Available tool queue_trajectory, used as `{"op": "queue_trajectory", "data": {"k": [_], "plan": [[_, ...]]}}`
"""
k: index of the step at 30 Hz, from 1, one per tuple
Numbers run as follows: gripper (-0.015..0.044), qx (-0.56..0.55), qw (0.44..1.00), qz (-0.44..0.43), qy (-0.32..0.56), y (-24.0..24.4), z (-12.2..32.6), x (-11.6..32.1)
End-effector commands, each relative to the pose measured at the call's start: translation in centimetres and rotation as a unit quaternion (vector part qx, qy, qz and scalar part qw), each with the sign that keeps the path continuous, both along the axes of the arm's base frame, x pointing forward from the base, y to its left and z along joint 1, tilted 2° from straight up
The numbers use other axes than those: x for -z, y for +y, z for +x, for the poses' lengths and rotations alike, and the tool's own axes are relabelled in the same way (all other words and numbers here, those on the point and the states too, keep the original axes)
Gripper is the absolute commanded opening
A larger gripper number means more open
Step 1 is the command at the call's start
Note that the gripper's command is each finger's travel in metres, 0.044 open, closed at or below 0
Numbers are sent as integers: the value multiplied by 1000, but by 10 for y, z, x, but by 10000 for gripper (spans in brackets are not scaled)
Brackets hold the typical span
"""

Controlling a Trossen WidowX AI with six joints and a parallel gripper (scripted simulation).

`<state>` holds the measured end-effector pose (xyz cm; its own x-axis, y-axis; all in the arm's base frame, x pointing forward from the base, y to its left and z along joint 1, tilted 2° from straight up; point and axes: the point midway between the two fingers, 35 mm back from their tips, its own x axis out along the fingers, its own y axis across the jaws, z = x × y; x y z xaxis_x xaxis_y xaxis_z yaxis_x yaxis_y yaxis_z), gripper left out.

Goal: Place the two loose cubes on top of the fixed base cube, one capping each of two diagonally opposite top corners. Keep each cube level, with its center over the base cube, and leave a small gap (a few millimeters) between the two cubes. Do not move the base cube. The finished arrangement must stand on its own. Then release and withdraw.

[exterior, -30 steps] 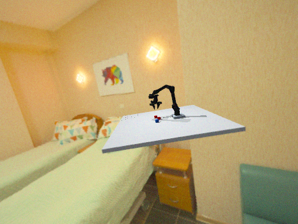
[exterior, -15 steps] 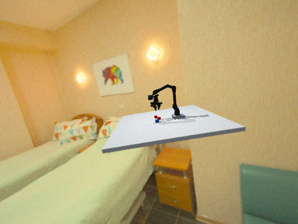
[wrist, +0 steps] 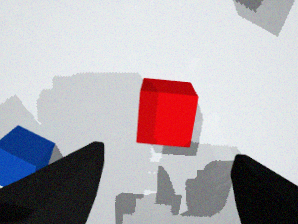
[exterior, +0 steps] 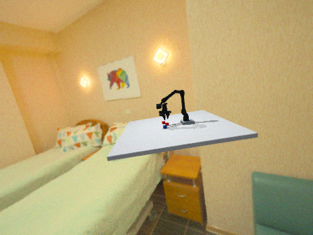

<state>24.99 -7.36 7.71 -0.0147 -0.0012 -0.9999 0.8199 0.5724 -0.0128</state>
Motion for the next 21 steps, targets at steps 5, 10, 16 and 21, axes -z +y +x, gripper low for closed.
{"op": "queue_trajectory", "data": {"k": [5, 10, 16, 21], "plan": [[265, 2, 1000, 3, 0, 2, -2, 20], [265, 2, 1000, 3, 0, 2, -2, 30], [265, 2, 1000, 3, 0, 2, -2, 37], [265, 2, 1000, 3, 0, 2, -2, 45]]}}
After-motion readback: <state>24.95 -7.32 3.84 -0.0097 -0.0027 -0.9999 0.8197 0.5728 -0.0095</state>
